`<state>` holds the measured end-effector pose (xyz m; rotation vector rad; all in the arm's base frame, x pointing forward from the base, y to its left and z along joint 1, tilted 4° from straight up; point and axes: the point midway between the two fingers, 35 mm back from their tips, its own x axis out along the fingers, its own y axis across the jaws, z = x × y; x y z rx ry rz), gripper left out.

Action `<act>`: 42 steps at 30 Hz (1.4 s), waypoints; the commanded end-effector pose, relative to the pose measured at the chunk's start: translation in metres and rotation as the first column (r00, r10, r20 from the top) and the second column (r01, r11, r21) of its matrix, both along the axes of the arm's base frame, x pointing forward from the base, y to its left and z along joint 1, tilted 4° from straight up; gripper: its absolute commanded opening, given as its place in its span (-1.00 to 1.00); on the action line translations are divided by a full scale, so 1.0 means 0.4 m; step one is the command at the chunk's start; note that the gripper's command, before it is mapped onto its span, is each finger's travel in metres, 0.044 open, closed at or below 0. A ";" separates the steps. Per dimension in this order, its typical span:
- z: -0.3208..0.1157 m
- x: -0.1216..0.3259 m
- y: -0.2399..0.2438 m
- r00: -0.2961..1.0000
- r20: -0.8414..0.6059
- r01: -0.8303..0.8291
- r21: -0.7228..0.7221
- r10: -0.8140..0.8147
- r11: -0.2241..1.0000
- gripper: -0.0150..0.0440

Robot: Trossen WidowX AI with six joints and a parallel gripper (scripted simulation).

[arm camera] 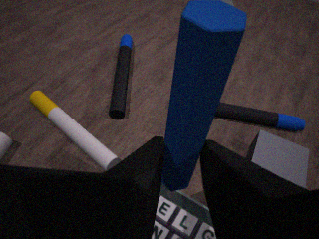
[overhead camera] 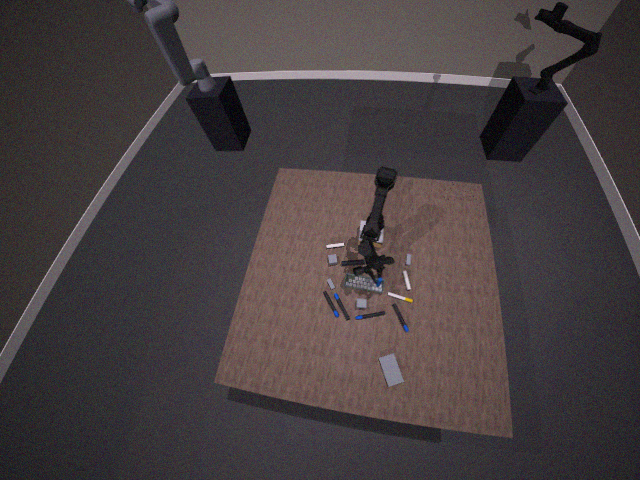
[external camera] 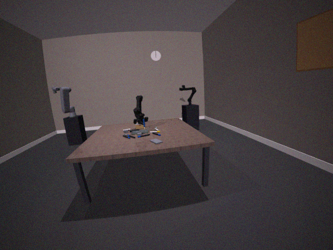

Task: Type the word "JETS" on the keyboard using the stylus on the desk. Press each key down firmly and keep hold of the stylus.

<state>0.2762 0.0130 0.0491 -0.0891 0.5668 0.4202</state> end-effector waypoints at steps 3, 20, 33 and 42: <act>0.001 0.000 -0.035 1.000 -0.003 -0.002 -0.005 0.002 1.000 -0.49; 0.010 -0.013 -0.135 1.000 0.008 0.001 0.001 -0.001 1.000 -0.49; -0.038 -0.016 -0.133 1.000 0.002 -0.001 -0.004 0.001 1.000 -0.40; -0.046 -0.011 -0.135 1.000 0.002 -0.001 -0.004 0.001 1.000 -0.22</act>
